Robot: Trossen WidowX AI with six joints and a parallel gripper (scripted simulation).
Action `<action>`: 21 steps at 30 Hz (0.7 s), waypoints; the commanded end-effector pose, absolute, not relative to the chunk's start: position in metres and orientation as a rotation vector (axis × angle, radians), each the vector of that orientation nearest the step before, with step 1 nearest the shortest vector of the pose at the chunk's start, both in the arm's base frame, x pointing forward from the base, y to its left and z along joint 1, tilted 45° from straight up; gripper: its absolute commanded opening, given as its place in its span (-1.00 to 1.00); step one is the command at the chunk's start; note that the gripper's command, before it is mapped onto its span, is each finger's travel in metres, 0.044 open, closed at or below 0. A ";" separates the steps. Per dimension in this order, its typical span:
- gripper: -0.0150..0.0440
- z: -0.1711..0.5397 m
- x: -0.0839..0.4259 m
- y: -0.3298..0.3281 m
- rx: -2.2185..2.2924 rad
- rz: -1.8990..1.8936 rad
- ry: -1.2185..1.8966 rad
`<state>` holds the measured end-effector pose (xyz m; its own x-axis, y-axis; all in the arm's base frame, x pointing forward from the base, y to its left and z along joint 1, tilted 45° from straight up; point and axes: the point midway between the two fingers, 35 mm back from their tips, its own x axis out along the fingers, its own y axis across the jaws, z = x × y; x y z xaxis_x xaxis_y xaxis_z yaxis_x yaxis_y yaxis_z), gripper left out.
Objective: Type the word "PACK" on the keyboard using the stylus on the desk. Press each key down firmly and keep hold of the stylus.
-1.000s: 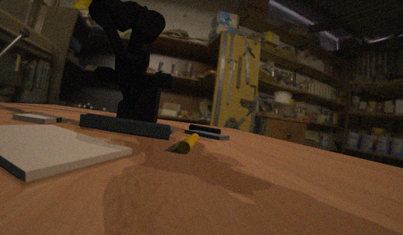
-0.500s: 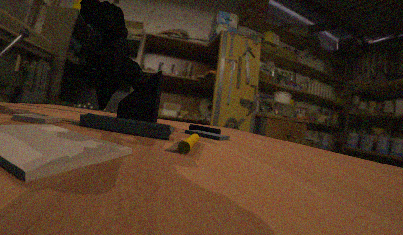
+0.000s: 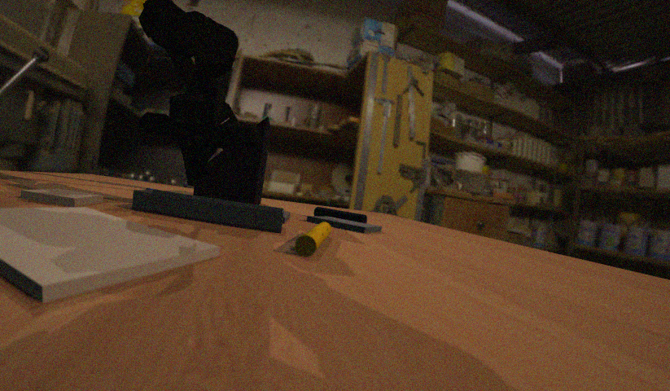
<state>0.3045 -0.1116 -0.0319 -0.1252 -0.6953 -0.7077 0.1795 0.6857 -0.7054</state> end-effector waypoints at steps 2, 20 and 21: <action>-0.49 -0.033 0.303 -0.111 -0.435 -0.794 1.522; -0.49 -0.090 0.318 -0.054 -0.430 -0.790 1.521; -0.49 -0.090 0.318 -0.054 -0.430 -0.790 1.521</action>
<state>0.3190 -0.0550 -0.0881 -0.1194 -0.6924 -0.7116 0.1854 0.6886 -0.7011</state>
